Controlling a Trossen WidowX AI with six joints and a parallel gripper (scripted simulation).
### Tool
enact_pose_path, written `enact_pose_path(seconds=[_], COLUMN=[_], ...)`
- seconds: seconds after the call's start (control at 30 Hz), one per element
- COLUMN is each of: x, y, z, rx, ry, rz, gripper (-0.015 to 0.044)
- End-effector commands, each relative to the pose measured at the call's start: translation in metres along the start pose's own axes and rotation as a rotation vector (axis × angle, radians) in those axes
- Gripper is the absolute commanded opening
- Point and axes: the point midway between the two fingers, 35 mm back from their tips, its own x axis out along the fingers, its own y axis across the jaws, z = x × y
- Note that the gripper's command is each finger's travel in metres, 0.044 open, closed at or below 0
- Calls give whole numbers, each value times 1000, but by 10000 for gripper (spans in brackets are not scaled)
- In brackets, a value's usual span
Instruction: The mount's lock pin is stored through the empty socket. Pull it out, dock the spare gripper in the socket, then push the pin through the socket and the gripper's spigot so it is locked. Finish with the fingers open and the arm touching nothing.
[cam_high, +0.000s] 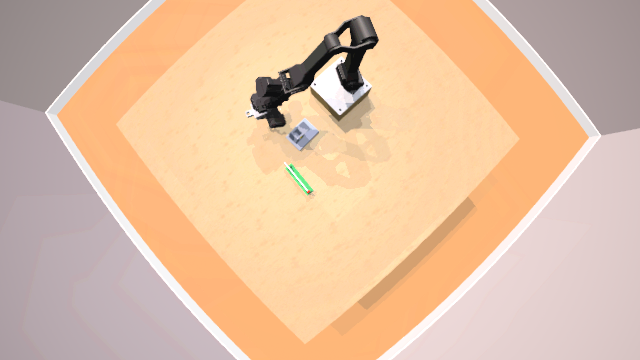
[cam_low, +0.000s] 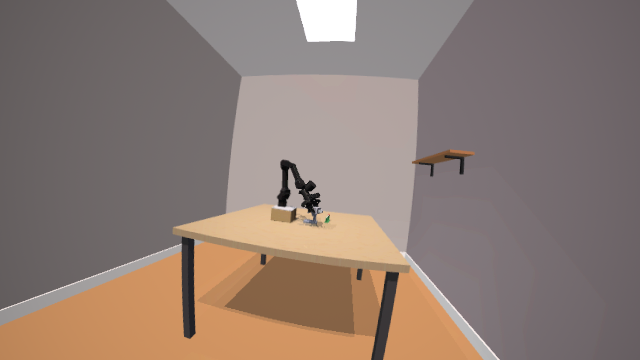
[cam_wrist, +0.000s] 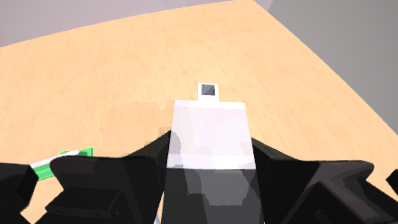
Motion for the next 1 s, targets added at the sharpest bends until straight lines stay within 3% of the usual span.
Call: enact_pose_path(seconds=[0.0, 0.97], x=[0, -13], y=[0, 42], z=[0, -28], rx=[0, -423], ry=[-2, 222], rz=[0, -44], gripper=[0, 0])
